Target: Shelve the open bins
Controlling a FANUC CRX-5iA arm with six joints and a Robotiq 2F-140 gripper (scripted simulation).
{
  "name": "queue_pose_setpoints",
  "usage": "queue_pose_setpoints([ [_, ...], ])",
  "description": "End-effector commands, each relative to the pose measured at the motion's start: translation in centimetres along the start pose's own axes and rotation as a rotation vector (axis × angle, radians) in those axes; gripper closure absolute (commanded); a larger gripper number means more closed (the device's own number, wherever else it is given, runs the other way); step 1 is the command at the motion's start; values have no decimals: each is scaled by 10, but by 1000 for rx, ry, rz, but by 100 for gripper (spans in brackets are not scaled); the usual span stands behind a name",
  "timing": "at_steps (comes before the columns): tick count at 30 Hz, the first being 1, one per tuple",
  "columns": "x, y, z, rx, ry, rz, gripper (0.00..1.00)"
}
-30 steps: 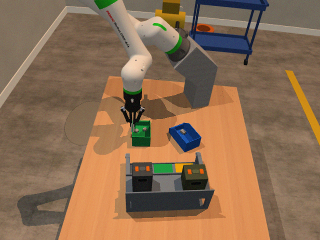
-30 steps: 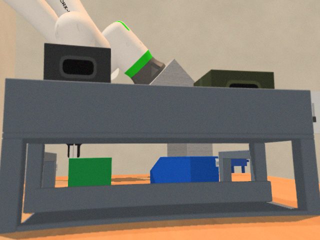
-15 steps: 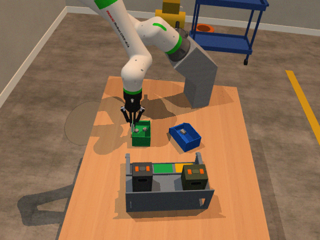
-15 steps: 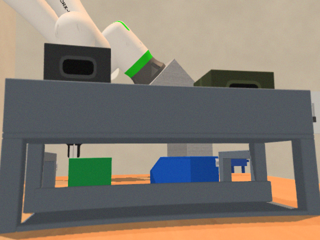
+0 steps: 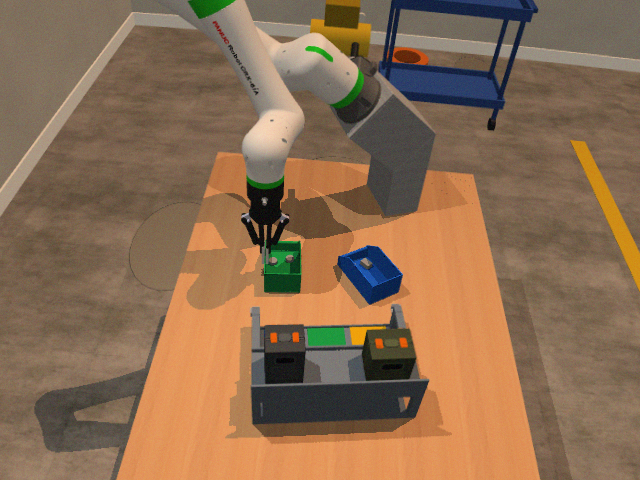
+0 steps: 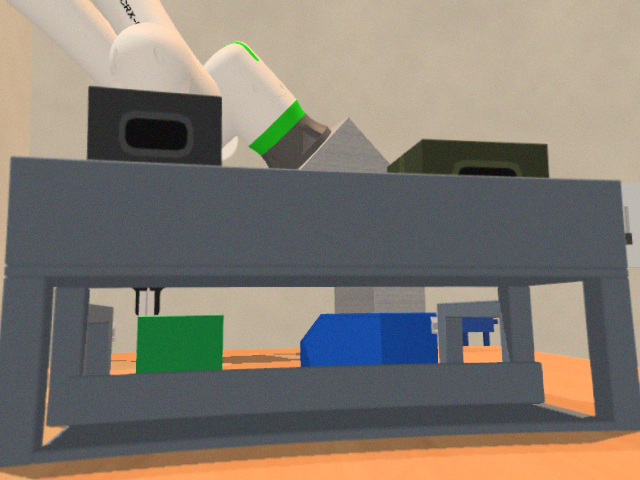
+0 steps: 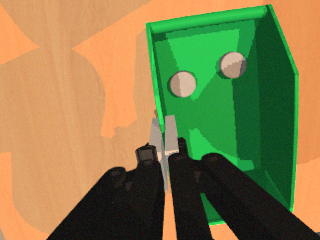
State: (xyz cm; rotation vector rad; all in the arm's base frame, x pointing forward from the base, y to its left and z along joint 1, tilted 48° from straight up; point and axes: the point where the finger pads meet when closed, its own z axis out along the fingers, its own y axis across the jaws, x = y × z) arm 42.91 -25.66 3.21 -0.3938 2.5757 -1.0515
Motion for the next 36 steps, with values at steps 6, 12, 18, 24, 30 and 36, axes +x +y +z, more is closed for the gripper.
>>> queue_pose_setpoints([
  [6, 0, 0, 0, 0, 0, 0, 100],
  [12, 0, 0, -1, 0, 0, 0, 100],
  [18, 0, 0, -3, 0, 0, 0, 100],
  [24, 0, 0, -5, 0, 0, 0, 100],
  [30, 0, 0, -9, 0, 0, 0, 100],
  [36, 0, 0, -12, 0, 0, 0, 100],
])
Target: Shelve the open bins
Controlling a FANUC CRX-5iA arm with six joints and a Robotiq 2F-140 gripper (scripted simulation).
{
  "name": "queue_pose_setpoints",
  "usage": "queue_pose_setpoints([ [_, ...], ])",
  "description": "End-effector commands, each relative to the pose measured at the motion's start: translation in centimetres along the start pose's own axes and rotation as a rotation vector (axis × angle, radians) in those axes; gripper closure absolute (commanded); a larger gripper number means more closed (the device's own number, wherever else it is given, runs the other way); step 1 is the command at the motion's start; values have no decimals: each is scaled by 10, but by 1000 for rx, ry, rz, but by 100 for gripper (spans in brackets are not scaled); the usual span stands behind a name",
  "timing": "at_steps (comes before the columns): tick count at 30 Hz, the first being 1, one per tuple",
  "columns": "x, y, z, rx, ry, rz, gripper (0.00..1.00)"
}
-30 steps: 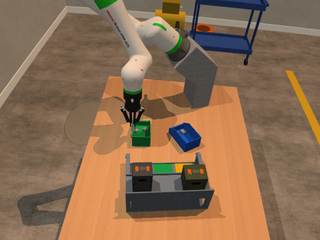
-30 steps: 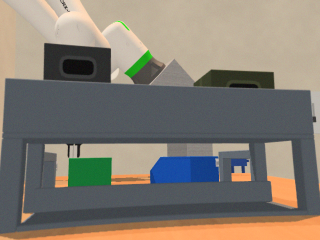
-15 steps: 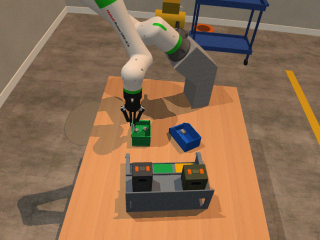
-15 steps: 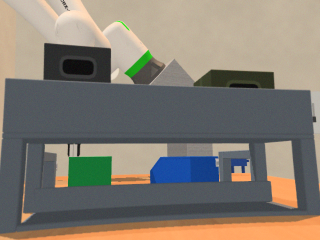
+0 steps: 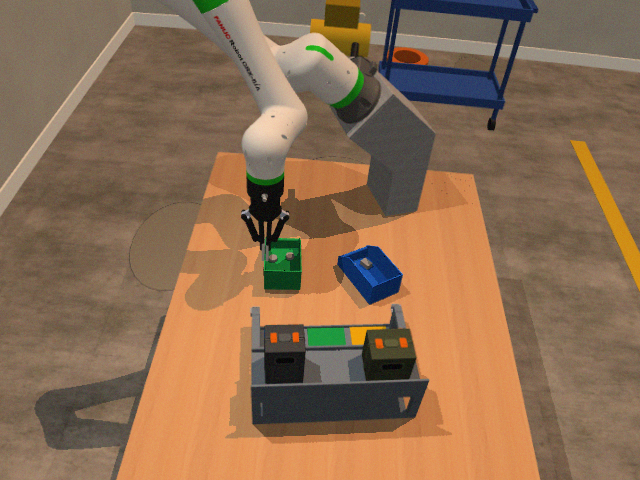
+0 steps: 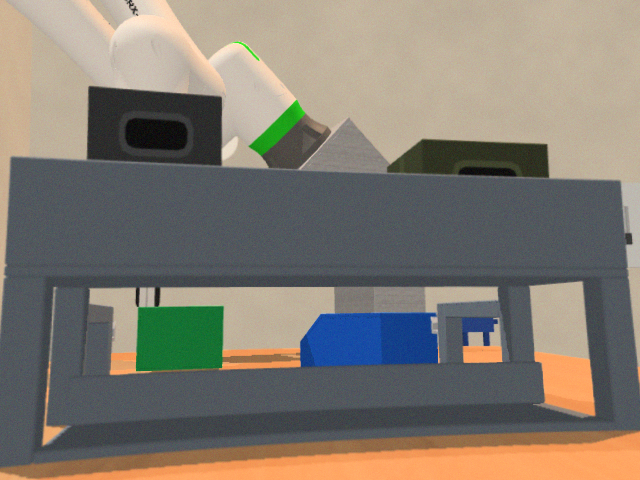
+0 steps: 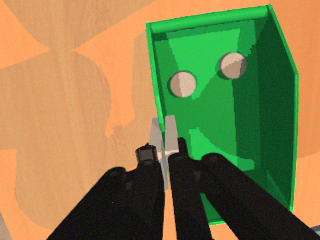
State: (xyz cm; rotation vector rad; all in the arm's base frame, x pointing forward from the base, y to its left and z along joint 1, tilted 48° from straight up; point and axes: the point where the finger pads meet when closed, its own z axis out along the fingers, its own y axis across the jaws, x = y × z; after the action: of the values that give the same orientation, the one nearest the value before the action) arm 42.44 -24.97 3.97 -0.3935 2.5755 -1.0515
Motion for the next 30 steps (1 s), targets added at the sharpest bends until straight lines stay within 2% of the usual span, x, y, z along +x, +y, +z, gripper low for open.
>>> queue_pose_setpoints([
  [1, 0, 0, -1, 0, 0, 0, 100],
  [30, 0, 0, -30, 0, 0, 0, 100],
])
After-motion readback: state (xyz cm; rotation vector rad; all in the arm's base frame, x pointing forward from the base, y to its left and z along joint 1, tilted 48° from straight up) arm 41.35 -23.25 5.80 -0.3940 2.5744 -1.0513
